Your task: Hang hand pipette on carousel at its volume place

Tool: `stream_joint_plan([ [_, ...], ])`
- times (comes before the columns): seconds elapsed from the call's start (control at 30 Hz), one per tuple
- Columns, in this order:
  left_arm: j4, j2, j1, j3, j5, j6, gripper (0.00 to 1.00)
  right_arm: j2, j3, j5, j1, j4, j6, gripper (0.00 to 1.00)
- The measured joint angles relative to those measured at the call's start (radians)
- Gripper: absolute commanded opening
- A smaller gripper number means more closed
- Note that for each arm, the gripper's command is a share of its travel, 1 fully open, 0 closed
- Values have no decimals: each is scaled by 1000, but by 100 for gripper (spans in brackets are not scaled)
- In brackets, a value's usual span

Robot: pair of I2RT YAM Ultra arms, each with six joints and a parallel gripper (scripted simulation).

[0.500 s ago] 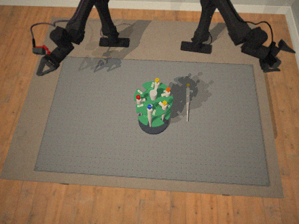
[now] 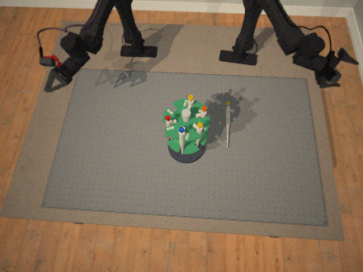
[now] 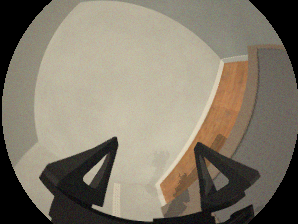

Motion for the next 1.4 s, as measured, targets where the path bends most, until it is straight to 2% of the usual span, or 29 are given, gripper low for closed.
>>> stream_joint_plan([
  [0.37,-6,24,61,36,48,22,100,8,19,-46,-61,-19,-2,100],
  [1.4,-105,140,274,282,264,55,100,82,221,-256,-277,-131,-37,100],
])
